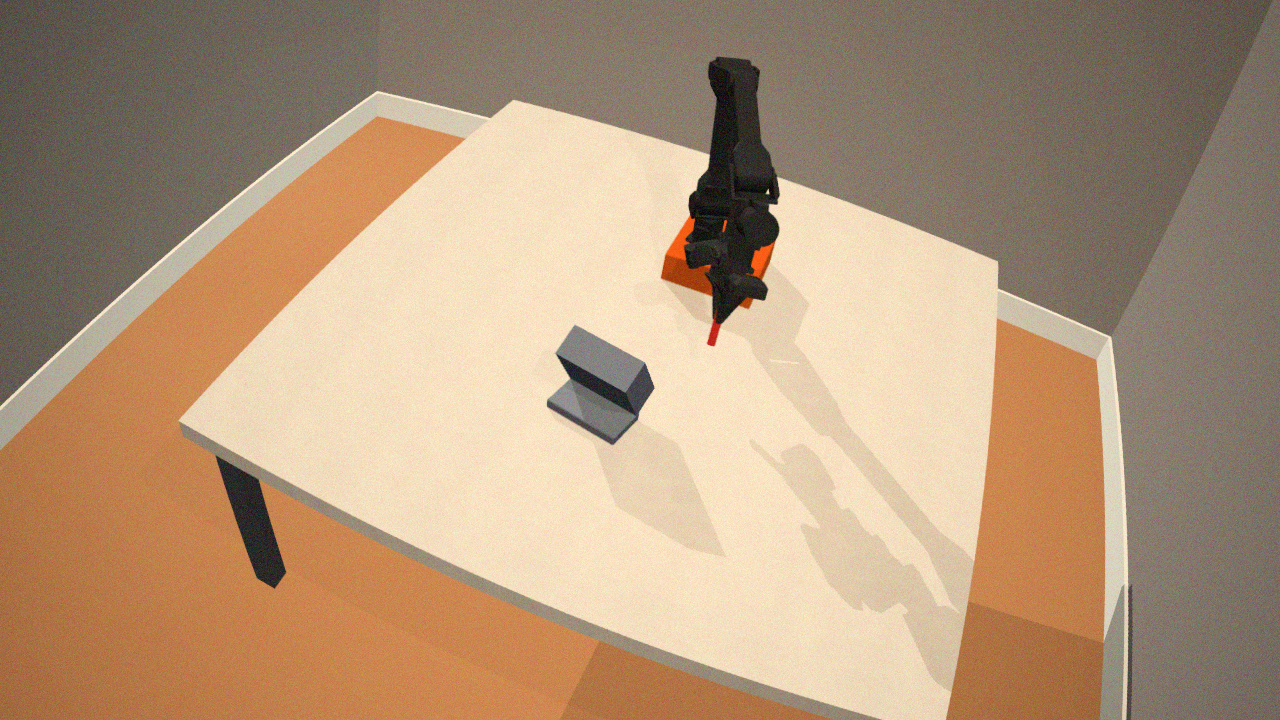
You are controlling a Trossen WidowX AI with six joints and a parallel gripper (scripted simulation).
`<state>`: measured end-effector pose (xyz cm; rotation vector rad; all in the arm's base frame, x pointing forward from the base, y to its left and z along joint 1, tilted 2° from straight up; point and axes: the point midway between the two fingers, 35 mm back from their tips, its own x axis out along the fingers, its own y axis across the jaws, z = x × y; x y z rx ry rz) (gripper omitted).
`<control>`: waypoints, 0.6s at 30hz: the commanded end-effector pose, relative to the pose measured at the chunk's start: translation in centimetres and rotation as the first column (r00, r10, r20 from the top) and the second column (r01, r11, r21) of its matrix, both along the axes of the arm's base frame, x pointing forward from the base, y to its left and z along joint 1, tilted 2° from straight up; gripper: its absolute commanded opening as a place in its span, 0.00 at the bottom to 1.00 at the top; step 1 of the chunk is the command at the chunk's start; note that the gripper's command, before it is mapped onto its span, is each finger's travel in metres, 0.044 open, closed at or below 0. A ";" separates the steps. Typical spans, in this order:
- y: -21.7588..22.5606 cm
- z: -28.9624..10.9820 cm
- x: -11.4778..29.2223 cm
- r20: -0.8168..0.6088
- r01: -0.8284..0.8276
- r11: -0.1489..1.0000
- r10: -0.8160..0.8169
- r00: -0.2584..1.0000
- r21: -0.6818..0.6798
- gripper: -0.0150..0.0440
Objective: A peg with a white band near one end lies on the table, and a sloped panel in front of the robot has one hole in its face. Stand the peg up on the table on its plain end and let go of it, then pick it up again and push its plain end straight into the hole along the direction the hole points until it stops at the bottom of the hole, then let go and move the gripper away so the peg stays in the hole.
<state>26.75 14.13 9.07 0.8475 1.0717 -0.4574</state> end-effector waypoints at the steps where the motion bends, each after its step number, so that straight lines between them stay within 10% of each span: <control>1: -0.4 0.2 0.3 0.032 0.032 0.999 -0.032 0.999 0.016 0.25; 18: -1.8 0.4 1.1 0.129 0.128 0.989 -0.137 0.982 0.078 0.25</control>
